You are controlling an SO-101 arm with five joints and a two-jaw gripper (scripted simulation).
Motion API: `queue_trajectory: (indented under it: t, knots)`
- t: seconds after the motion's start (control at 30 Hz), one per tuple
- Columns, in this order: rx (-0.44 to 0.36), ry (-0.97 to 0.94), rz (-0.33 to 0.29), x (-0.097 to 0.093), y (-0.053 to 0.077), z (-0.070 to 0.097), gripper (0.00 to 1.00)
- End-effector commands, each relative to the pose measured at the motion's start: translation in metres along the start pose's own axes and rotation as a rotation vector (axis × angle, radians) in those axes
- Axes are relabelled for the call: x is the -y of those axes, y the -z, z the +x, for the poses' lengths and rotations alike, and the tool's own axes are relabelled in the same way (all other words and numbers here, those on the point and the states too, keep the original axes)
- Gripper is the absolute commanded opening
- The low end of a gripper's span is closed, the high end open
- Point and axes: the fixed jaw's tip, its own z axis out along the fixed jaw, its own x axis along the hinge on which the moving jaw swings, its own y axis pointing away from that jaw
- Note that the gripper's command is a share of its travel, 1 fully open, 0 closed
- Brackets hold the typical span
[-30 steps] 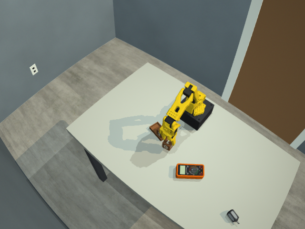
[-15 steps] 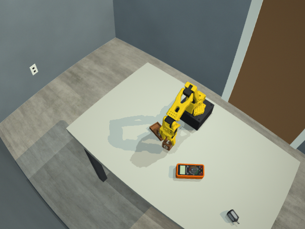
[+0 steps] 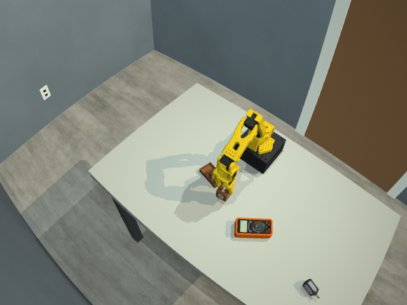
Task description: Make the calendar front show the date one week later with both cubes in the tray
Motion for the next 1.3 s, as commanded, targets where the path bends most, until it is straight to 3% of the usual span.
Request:
queue_trajectory:
  t: [0.0,1.27]
  knots:
    - [0.023,-0.001,0.003,-0.002,-0.005,-0.005,0.0]
    - [0.023,-0.001,0.003,-0.002,-0.019,-0.005,0.0]
